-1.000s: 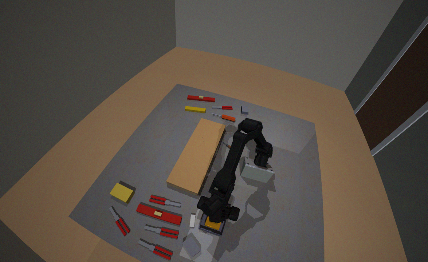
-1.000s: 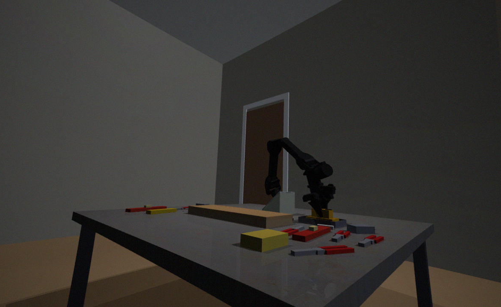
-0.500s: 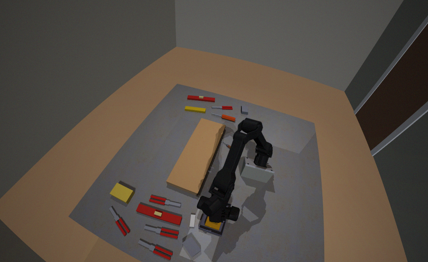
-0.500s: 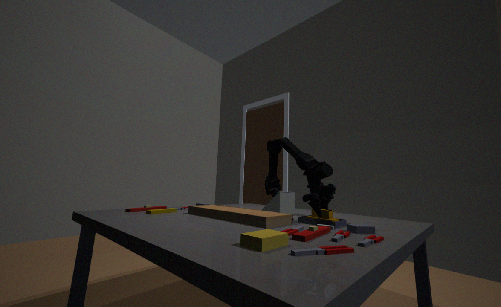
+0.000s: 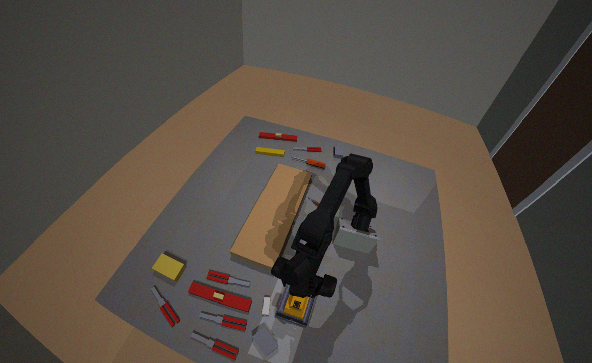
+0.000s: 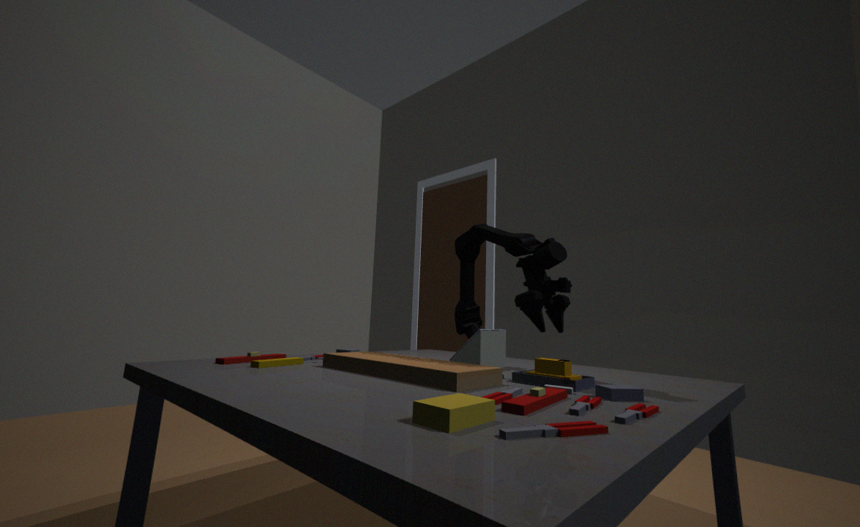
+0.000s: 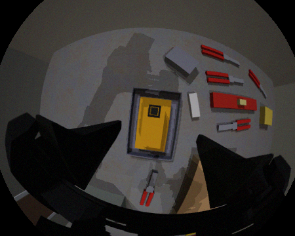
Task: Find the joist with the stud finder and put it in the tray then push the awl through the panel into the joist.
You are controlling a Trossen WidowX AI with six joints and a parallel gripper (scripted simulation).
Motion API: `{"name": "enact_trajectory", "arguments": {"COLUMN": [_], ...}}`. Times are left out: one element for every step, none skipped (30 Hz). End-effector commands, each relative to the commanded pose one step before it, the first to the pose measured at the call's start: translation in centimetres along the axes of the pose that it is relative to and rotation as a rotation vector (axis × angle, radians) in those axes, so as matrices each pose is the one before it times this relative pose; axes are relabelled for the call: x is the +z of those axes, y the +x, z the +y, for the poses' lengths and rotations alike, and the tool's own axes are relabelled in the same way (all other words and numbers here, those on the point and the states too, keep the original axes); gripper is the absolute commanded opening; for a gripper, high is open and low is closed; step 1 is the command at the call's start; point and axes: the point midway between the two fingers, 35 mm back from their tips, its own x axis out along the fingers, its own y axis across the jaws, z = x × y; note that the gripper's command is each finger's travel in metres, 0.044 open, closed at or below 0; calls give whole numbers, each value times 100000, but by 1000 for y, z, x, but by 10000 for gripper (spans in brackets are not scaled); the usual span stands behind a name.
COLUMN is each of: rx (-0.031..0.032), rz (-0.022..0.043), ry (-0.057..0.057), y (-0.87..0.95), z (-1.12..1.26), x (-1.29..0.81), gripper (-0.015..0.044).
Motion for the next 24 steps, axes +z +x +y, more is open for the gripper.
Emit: {"name": "enact_trajectory", "arguments": {"rx": [-411,-432,-453,-436,-485,-534,-468,-504,-542,-583,-627,-673,-722,-773,-827,-882,-1092,-1156,-1216,-1278,-1342,-1406,-1472,-1538], "rz": [3625,346,390,395,454,510,495,528,560,590,617,642,664,684,701,714,727,736,739,739,735,727,716,700], "ry": [18738,6827,6829,6257,6590,6830,6580,6579,6577,6574,6571,6566,6561,6555,6548,6540,6478,6495,6482,6468,6452,6436,6419,6401], "y": [-1310,-650,-585,-479,-447,-401,-333,-277,-222,-168,-115,-64,-14,34,80,125,174,216,256,293,328,361,391,419], "z": [-3447,-1313,-1333,-1241,-1319,-1378,-1327,-1334,-1338,-1339,-1338,-1334,-1328,-1319,-1308,-1294,-1292,-1280,-1260,-1238,-1214,-1189,-1162,-1134], "x": [-4418,-1298,-1285,-1161,-1209,-1236,-1165,-1144,-1122,-1099,-1076,-1052,-1028,-1003,-979,-955,-926,-907,-884,-863,-842,-823,-804,-787], "gripper": [440,440,440,440,440,440,440,440,440,440,440,440,440,440,440,440,440,440,440,440,440,440,440,440]}}
